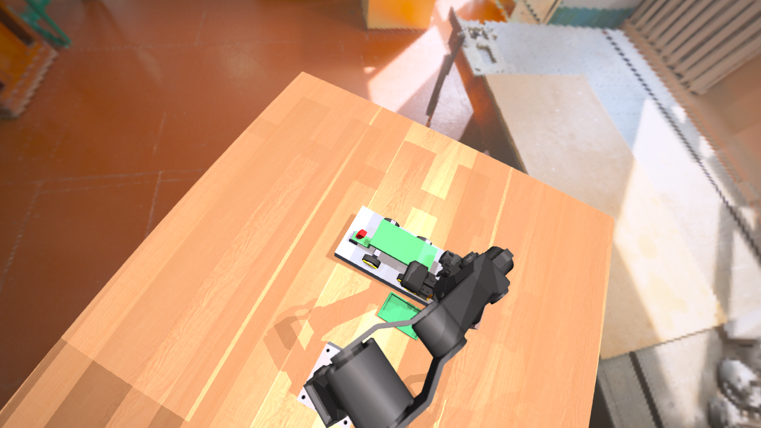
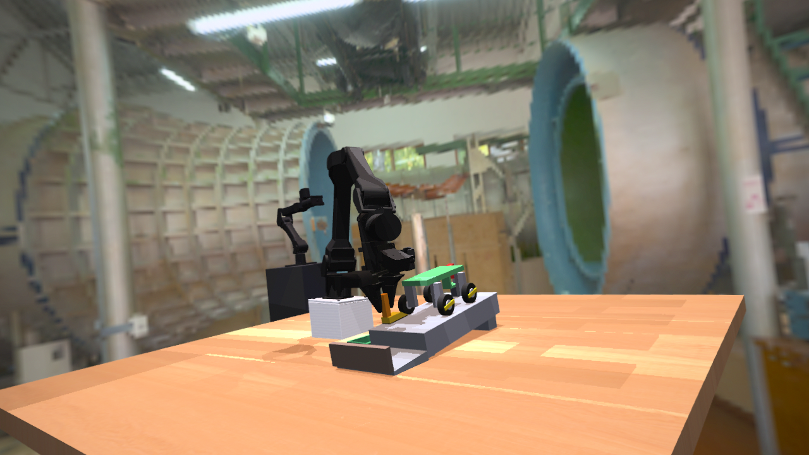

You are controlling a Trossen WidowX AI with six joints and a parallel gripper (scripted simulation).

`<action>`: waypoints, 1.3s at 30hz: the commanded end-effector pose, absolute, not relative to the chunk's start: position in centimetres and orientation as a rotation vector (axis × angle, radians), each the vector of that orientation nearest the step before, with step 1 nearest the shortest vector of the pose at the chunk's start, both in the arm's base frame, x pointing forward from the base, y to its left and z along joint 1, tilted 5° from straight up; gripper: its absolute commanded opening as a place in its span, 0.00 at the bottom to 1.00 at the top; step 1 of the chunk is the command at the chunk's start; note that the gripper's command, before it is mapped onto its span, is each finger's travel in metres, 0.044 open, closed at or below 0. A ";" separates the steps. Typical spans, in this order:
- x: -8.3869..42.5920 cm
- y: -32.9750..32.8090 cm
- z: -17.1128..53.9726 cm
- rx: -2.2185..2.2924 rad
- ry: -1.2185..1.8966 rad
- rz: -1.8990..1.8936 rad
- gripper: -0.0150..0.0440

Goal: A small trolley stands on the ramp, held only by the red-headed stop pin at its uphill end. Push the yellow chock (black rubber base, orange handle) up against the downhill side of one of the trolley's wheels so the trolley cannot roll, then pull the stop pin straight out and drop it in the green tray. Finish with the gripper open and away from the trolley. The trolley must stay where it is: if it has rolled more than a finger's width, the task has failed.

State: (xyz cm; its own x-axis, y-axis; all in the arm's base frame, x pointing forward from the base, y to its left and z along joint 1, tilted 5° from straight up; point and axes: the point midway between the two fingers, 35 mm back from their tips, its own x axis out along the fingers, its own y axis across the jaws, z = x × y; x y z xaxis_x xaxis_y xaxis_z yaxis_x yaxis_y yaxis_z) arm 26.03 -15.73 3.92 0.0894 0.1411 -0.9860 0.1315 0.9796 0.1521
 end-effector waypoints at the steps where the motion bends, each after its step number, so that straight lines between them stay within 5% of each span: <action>1: 26.0 -15.8 4.3 0.223 1.485 0.010 0.58; 20: 25.4 -16.6 9.8 0.225 1.480 0.013 0.58; 24: 25.4 -16.6 8.8 0.227 1.489 0.010 0.75; 28: 27.2 -15.5 11.0 0.172 1.440 0.020 0.58; 39: 29.2 -11.9 12.2 0.472 1.423 -0.183 0.58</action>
State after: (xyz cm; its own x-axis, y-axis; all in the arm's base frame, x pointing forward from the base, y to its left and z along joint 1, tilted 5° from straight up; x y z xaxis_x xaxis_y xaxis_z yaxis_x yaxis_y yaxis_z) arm 28.54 -13.27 11.63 0.1411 0.1392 -0.9802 0.2986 0.9380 0.1761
